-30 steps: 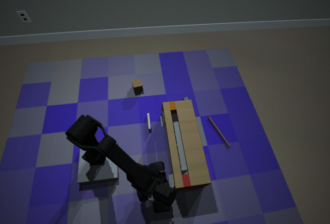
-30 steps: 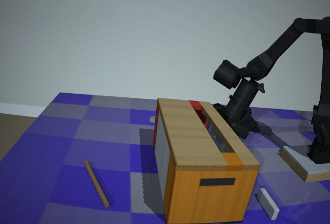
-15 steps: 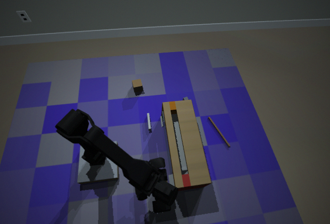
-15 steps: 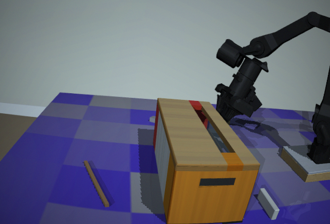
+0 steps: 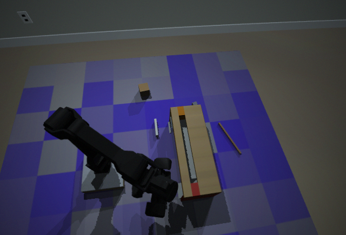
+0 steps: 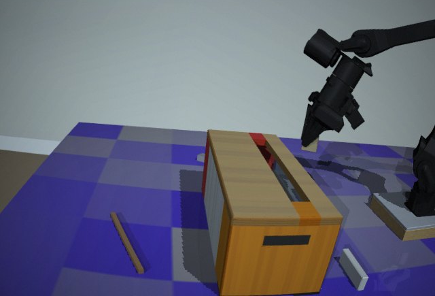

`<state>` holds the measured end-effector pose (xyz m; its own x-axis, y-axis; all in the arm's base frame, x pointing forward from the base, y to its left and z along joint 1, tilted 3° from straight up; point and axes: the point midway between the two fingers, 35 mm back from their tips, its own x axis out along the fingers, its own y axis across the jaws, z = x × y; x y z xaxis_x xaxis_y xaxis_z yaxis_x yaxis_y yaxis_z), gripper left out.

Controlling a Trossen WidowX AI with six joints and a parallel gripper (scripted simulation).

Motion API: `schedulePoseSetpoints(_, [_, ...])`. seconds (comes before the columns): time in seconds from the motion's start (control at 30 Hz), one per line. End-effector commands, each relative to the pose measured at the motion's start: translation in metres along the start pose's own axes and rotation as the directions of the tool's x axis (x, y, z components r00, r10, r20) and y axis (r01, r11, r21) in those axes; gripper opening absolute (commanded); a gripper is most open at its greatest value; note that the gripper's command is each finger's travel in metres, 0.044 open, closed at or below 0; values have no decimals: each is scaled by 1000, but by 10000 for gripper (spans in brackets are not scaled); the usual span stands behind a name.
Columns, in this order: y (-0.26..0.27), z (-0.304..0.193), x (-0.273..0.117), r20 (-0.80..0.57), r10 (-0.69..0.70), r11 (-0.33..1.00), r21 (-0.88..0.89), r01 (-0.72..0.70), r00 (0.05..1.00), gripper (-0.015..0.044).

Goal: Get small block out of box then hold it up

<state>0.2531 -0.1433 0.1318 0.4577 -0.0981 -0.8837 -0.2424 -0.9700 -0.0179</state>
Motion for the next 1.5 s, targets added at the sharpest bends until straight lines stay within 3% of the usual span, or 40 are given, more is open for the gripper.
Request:
schedulePoseSetpoints(0.0, [-1, -1, -17, -19, 36, 997, 63, -35, 999, 0])
schedulePoseSetpoints(0.37, [-6, 10, -56, -46, 113, 967, 235, -99, 993, 0])
schedulePoseSetpoints(1.47, [-6, 11, -57, -46, 114, 966, 238, -100, 992, 0])
